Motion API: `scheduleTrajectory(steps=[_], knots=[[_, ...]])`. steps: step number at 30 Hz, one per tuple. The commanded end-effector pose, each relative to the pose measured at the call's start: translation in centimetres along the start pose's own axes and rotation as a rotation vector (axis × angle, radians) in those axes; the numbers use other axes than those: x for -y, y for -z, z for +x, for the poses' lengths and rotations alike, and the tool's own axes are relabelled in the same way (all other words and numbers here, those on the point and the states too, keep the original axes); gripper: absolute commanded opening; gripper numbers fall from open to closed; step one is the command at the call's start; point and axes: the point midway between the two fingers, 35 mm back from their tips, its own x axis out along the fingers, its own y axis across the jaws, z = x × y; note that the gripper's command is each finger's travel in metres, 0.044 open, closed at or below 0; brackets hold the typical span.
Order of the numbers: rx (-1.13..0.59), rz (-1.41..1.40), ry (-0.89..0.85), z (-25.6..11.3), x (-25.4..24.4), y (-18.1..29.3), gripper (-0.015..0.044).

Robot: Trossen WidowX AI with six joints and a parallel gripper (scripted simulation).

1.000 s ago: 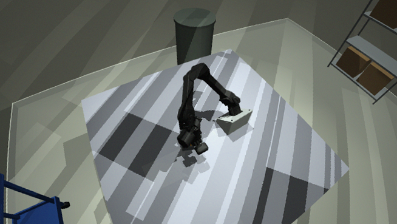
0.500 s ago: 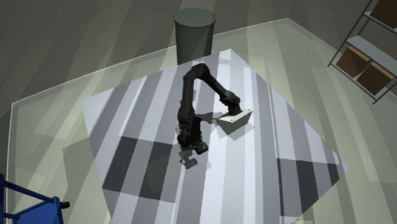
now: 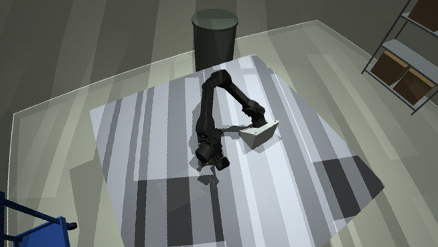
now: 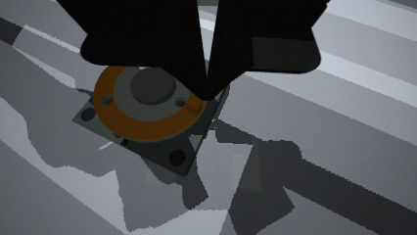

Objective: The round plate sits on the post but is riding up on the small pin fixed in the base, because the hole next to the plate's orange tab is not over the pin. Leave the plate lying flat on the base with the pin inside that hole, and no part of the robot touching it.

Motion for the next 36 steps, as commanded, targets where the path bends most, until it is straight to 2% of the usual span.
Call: scheduleTrajectory(steps=[1,36], knots=[[0.016,0.018,0.011,0.0,0.5,-0.8,0.0000],[0.017,0.018,0.011,0.0,1.2,-2.0,0.0000]])
